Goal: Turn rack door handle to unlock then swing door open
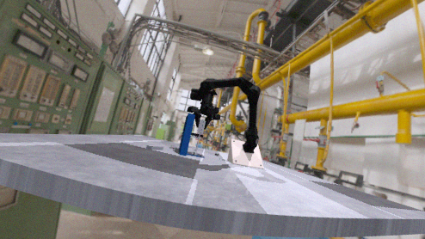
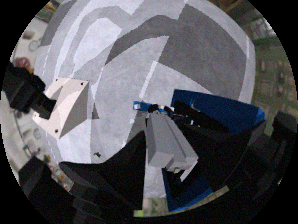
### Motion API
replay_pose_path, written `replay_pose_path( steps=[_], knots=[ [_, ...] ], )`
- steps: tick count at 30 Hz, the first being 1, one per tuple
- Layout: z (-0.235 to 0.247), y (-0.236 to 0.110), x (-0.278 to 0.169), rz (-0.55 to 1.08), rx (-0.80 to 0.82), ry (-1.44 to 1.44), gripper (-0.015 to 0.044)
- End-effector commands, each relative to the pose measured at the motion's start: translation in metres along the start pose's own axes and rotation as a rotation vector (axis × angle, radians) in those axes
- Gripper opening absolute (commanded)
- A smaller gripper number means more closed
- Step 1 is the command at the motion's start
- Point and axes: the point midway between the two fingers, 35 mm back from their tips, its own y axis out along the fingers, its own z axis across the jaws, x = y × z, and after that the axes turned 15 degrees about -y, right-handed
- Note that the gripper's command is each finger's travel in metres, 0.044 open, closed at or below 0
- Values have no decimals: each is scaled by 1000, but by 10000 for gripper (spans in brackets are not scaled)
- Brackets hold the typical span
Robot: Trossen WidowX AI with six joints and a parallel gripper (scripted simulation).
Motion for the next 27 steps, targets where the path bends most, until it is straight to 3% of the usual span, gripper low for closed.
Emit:
replay_pose_path(
  steps=[1,27],
  knots=[
    [0,0,0,-1,0,4,280],
    [0,0,0,-1,0,1258,280]
  ],
)
